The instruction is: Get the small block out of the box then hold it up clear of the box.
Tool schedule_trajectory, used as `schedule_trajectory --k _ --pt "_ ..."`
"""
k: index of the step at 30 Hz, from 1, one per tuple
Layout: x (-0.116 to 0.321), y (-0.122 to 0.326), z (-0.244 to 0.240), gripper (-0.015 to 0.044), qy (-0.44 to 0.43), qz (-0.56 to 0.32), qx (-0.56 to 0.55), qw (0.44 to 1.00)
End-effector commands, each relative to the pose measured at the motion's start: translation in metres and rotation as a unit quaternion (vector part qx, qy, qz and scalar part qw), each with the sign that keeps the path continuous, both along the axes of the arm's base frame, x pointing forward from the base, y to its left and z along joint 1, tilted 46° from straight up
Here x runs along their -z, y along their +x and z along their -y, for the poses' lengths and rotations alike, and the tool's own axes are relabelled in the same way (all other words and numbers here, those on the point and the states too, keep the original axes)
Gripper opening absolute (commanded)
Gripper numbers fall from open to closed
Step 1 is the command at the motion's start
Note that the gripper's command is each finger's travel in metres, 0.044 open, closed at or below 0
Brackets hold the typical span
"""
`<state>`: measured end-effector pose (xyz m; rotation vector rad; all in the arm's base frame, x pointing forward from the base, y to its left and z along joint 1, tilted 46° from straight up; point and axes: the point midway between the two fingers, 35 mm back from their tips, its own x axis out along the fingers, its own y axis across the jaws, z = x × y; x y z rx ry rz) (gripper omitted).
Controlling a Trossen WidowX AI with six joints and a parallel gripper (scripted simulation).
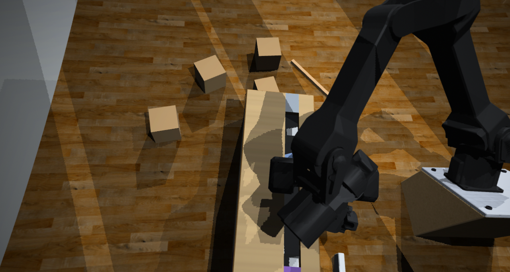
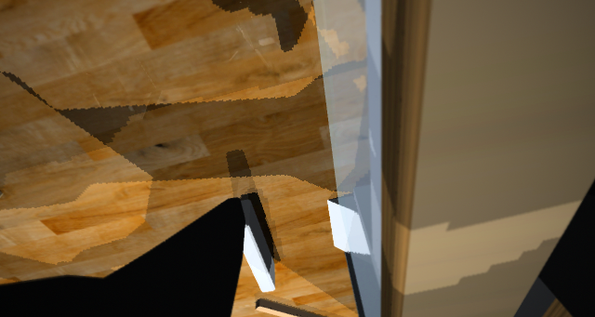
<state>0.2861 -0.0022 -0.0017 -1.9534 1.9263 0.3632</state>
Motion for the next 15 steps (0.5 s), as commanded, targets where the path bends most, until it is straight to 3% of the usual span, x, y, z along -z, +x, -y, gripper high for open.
schedule_trajectory --k 1,15 --pt "-0.004 0.0 0.003 0.04 -0.001 0.0 -0.002 1.0" --pt "-0.019 -0.002 0.019 0.04 -0.002 -0.001 -0.002 1.0"
